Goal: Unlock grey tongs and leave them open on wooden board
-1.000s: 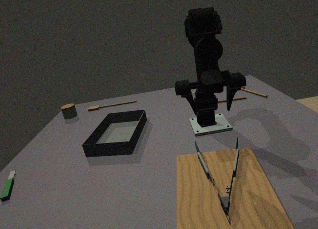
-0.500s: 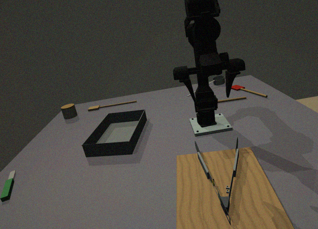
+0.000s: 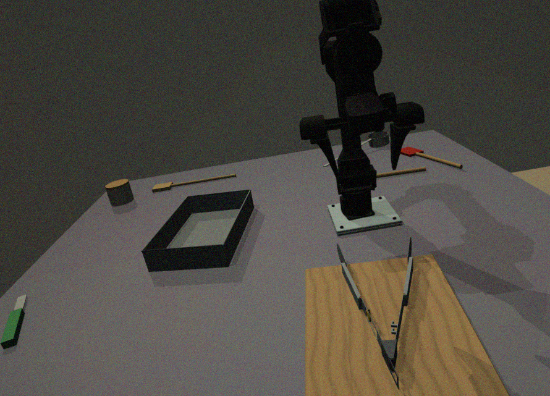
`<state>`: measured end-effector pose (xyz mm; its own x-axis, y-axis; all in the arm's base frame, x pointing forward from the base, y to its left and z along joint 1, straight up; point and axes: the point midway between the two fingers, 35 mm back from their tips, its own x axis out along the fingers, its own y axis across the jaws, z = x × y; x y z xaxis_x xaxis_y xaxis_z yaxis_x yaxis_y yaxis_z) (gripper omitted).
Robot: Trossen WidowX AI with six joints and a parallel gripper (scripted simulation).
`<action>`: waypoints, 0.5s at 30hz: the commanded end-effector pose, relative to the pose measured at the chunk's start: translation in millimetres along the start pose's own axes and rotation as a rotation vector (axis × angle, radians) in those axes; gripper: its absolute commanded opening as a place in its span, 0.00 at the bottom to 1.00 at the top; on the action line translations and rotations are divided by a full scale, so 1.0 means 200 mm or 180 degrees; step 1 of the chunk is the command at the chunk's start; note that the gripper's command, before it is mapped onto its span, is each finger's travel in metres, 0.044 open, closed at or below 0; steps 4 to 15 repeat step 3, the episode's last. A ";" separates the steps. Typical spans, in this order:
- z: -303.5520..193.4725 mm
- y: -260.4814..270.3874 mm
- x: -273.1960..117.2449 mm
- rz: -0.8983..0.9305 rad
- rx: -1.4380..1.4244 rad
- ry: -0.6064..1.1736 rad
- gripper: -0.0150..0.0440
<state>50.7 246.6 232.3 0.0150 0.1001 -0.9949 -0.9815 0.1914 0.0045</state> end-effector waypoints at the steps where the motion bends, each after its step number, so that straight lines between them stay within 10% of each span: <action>1: 0.00 0.00 0.00 -0.0017 0.0000 0.0014 1.00; 15: 0.00 0.00 0.00 -0.0017 0.0000 0.0014 1.00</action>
